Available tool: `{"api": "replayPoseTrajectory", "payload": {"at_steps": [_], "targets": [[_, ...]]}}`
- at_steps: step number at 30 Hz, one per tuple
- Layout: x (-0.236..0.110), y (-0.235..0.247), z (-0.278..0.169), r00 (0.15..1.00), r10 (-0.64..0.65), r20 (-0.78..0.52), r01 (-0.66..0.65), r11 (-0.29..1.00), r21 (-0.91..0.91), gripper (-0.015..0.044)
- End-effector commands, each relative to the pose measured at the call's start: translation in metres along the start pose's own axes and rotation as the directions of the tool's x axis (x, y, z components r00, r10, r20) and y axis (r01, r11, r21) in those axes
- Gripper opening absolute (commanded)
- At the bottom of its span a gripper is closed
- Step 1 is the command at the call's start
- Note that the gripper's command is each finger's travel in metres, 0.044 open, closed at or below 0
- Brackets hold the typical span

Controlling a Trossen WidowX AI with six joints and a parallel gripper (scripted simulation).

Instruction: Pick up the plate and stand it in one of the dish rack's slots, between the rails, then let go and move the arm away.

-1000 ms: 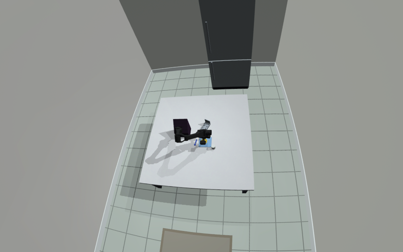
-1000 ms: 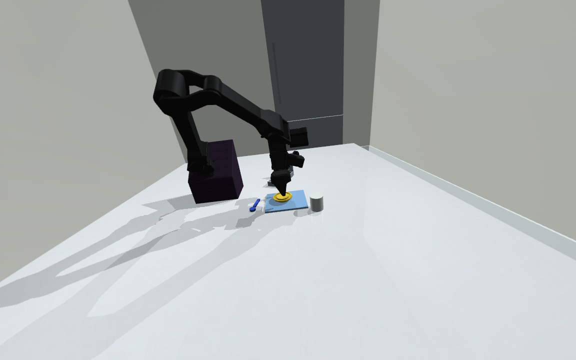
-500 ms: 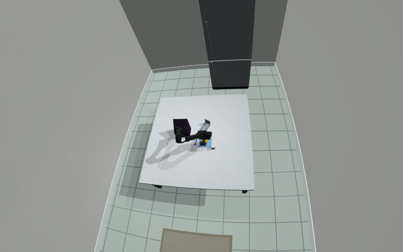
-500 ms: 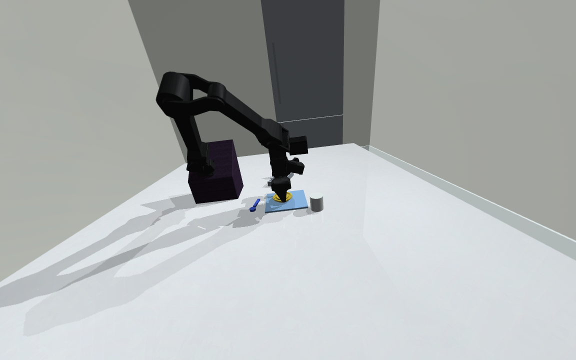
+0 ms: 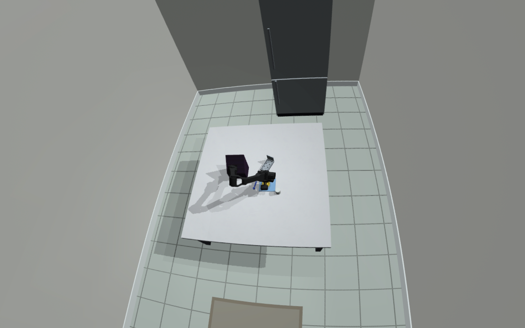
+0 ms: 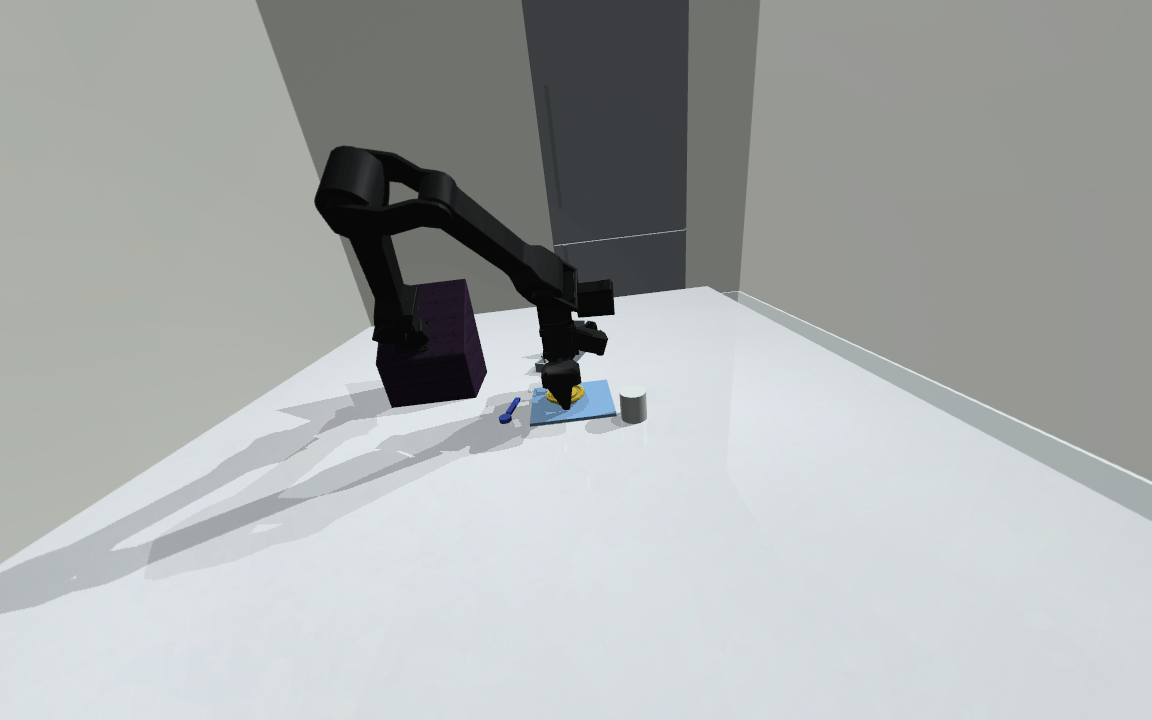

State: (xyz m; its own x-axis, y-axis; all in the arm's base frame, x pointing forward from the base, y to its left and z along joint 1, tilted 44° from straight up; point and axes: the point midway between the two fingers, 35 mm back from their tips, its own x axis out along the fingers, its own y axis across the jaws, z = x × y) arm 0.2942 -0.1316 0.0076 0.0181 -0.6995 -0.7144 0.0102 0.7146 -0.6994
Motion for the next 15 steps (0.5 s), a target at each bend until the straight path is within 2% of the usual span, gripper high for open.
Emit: {"api": "replayPoseTrajectory", "payload": {"at_steps": [1,8,15], "targets": [[0.001,0.001,-0.001,1.000,0.001,-0.002,-0.001,1.000,-0.005,0.0371],[0.001,0.001,-0.001,1.000,0.001,-0.002,-0.001,1.000,-0.005,0.0324],[-0.022,0.004,0.006,1.000,0.012,0.001,-0.012,1.000,-0.005,0.0141]]}}
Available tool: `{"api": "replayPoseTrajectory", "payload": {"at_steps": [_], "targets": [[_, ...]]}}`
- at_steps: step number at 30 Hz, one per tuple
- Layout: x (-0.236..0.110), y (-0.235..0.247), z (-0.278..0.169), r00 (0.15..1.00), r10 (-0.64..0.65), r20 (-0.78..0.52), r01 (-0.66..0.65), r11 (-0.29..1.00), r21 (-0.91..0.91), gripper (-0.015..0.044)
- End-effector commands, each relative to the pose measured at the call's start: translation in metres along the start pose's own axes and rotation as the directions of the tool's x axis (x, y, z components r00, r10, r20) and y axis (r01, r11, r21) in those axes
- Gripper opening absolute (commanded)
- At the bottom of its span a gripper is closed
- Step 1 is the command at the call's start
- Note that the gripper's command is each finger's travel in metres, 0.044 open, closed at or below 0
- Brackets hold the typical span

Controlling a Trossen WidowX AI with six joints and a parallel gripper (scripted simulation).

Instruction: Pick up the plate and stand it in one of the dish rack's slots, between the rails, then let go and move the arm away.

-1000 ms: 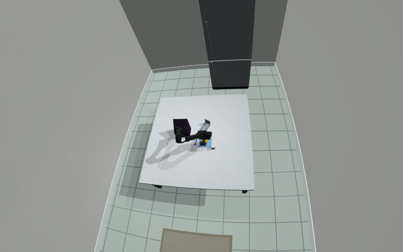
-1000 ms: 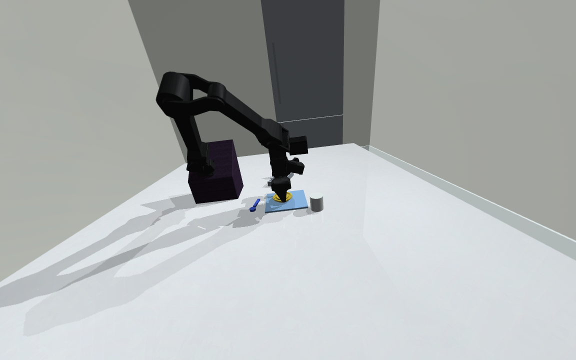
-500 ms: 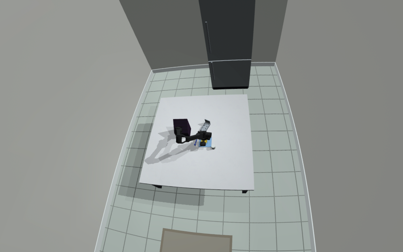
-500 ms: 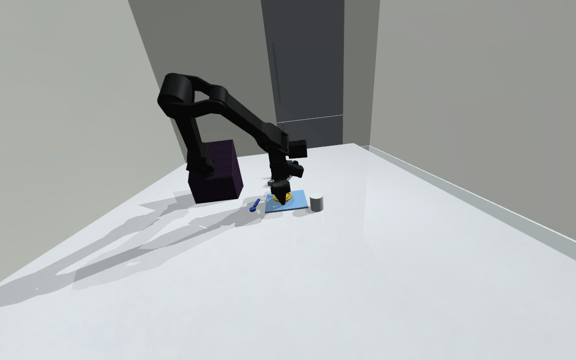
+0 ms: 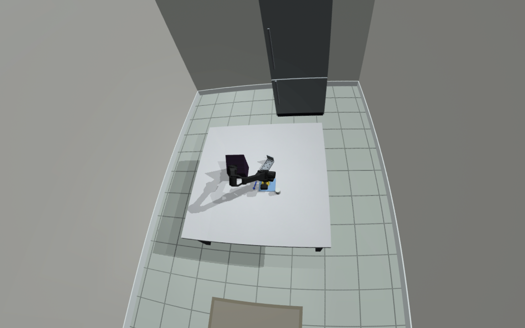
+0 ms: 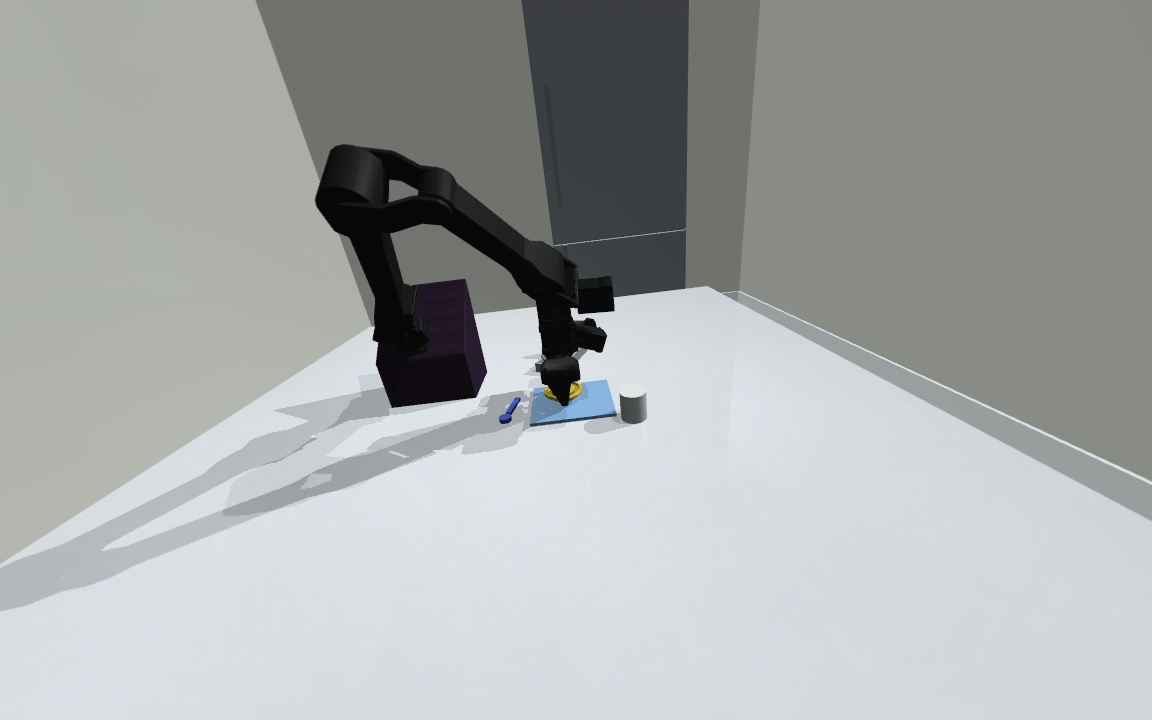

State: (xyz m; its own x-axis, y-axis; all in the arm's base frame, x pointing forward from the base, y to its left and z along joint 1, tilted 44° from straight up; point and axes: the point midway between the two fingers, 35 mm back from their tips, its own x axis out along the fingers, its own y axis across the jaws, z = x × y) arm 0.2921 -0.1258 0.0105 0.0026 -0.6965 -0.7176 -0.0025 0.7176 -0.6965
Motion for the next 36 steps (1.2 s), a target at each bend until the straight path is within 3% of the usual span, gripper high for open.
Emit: {"api": "replayPoseTrajectory", "payload": {"at_steps": [1,6,29,36], "targets": [[-0.021,0.002,0.009,1.000,0.010,0.016,-0.010,1.000,0.008,0.0114],[-0.048,0.005,0.014,1.000,0.020,0.020,-0.020,1.000,0.009,0.0000],[-0.160,0.012,0.015,1.000,0.008,0.014,-0.009,1.000,0.008,0.0000],[-0.166,0.014,0.014,1.000,0.006,0.014,-0.005,0.999,-0.044,0.0000]]}}
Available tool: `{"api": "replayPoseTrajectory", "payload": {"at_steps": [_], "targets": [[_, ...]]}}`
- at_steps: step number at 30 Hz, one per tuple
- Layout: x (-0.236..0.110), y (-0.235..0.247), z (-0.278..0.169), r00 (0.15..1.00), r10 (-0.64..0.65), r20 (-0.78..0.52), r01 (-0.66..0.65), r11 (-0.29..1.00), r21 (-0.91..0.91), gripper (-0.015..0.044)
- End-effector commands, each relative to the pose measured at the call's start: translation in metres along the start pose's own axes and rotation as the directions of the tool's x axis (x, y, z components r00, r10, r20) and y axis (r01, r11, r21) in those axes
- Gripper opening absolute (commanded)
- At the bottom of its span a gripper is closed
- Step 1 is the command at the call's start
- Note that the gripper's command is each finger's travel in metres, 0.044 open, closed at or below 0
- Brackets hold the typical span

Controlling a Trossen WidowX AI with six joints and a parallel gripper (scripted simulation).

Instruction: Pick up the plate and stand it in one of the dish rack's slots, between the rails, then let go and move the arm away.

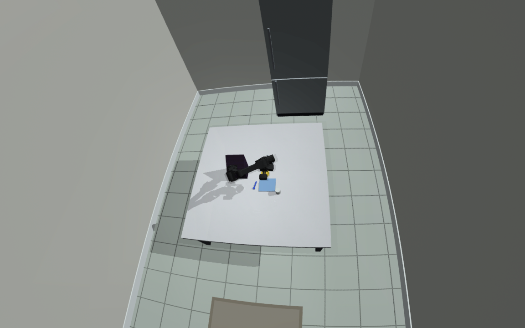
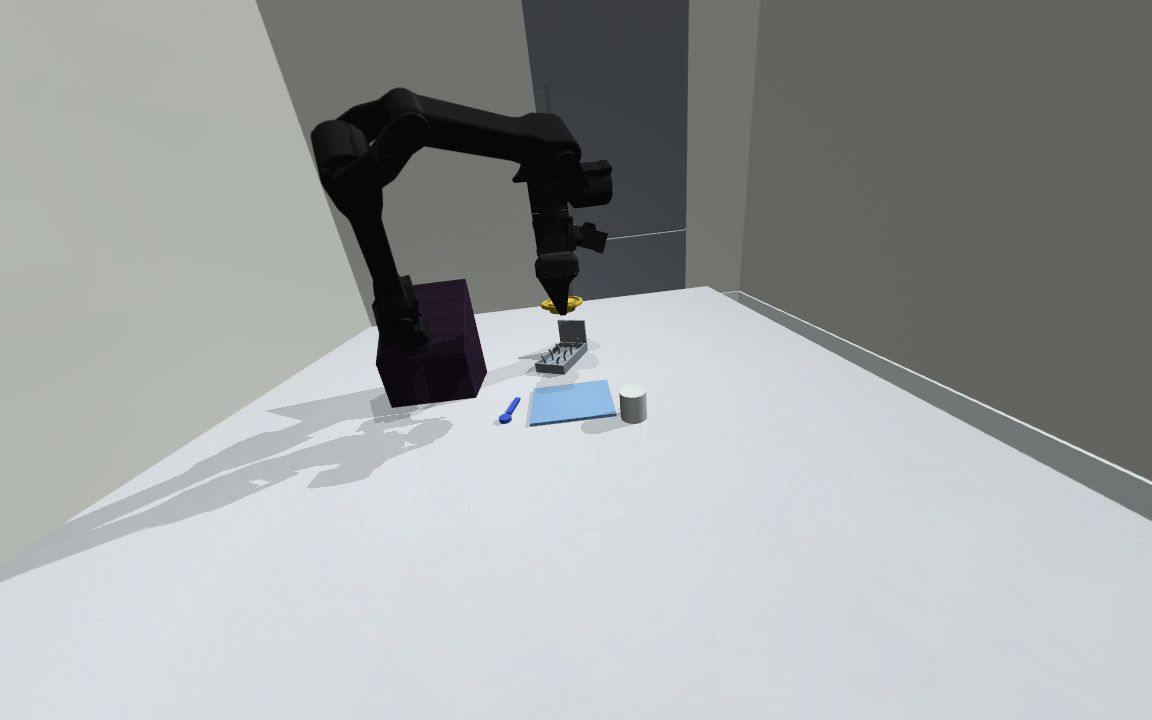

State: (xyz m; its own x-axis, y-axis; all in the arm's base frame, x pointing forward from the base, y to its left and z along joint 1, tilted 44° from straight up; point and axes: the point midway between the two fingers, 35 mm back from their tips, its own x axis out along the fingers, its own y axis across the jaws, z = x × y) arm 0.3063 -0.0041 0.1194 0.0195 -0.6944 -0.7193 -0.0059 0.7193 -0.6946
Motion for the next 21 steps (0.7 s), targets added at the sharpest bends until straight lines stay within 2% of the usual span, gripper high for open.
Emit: {"api": "replayPoseTrajectory", "payload": {"at_steps": [1,11,21], "targets": [[-0.003,0.004,-0.001,1.000,0.004,-0.003,-0.004,0.997,-0.075,0.0000],[-0.004,0.019,-0.008,1.000,0.009,-0.002,-0.009,0.913,-0.408,0.0000],[-0.005,0.034,-0.015,1.000,0.012,-0.001,-0.009,0.721,-0.692,0.0000]]}}
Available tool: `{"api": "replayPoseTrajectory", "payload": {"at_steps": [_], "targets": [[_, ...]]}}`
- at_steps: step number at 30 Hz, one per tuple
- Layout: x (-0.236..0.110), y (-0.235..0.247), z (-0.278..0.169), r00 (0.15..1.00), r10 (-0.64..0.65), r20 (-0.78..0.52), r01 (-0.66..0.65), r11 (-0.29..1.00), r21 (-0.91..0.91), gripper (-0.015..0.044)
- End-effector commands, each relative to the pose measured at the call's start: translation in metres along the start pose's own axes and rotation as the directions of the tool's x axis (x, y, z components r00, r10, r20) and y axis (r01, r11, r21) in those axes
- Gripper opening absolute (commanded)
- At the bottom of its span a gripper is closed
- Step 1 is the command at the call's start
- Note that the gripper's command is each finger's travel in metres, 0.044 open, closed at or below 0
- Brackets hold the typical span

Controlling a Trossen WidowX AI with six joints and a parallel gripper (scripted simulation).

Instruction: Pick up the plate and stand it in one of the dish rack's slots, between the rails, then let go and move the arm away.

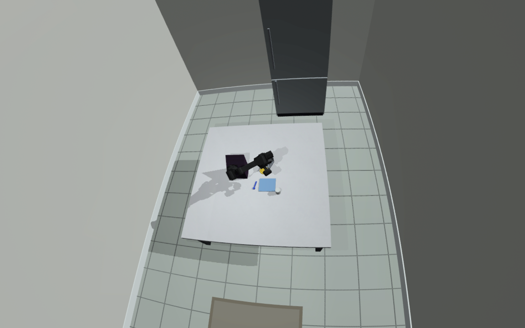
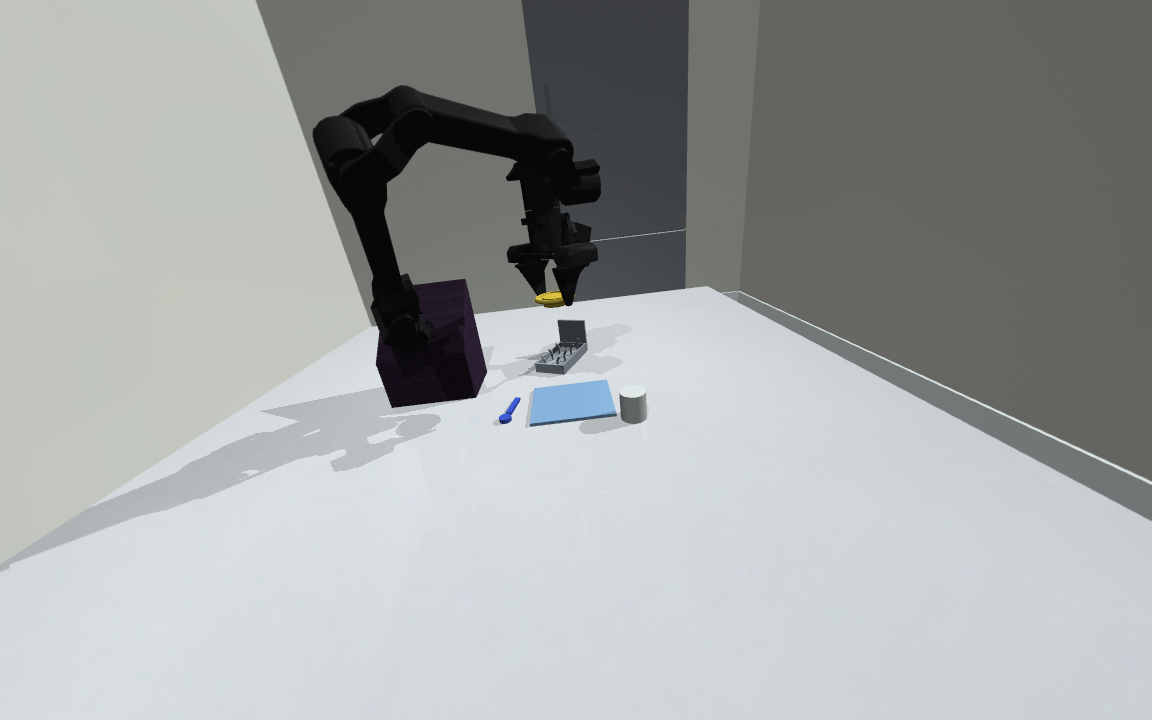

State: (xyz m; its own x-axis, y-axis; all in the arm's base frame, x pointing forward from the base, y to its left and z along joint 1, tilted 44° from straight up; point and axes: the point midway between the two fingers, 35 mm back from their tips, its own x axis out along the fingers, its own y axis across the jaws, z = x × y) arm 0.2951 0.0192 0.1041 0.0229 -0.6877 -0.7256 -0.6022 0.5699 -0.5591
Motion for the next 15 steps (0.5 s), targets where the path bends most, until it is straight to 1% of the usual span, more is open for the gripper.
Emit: {"api": "replayPoseTrajectory", "payload": {"at_steps": [1,8,15], "targets": [[0.001,0.010,0.001,1.000,0.005,-0.001,-0.005,0.987,-0.158,0.0000],[0.001,0.021,0.002,1.000,0.006,0.000,-0.006,0.921,-0.390,0.0000],[0.001,0.032,0.003,1.000,0.007,0.000,-0.005,0.801,-0.598,0.0000]]}}
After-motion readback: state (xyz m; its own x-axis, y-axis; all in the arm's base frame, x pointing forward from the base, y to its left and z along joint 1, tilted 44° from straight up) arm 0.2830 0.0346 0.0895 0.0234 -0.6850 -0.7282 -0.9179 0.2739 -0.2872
